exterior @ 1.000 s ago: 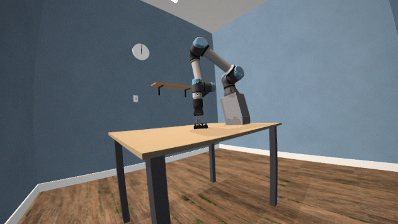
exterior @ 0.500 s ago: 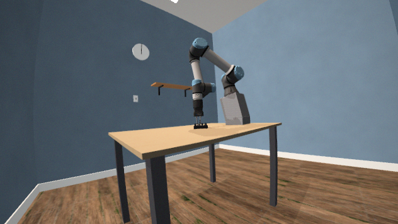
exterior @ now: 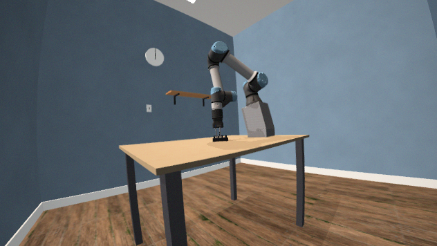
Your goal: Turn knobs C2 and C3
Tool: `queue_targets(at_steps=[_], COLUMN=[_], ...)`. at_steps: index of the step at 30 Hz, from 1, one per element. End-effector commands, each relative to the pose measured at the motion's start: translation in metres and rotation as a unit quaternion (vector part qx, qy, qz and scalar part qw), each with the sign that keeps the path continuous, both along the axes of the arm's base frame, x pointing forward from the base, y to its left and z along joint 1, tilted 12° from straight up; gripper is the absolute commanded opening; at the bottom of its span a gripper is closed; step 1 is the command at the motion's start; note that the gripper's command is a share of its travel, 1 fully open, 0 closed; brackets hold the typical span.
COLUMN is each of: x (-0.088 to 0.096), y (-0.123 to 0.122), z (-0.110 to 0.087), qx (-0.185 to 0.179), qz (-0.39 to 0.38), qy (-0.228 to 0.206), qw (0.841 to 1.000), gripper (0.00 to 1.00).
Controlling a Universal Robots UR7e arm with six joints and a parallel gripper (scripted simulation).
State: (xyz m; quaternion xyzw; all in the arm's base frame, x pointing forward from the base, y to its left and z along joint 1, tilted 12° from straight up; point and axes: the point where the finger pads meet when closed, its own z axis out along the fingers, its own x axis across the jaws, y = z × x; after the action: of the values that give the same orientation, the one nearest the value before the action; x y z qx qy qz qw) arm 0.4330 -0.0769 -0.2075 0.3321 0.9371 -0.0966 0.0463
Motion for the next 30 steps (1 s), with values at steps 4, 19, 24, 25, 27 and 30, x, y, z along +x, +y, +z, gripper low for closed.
queue_targets(at_steps=[4, 19, 24, 25, 27, 30], x=[0.0005, 0.0005, 0.0005, 0.0005, 0.0005, 0.0005], y=[0.0, 0.0, 0.0, 0.0, 0.0, 0.0], z=[0.0004, 0.0004, 0.0004, 0.0004, 0.0004, 0.0004], qx=[0.0, 0.0, 0.0, 0.0, 0.0, 0.0], qz=[0.0, 0.0, 0.0, 0.0, 0.0, 0.0], qy=[-0.001, -0.001, -0.001, -0.001, -0.001, -0.001], qw=[1.0, 1.0, 1.0, 1.0, 1.0, 1.0], gripper=[0.46, 0.3, 0.3, 0.3, 0.3, 0.3])
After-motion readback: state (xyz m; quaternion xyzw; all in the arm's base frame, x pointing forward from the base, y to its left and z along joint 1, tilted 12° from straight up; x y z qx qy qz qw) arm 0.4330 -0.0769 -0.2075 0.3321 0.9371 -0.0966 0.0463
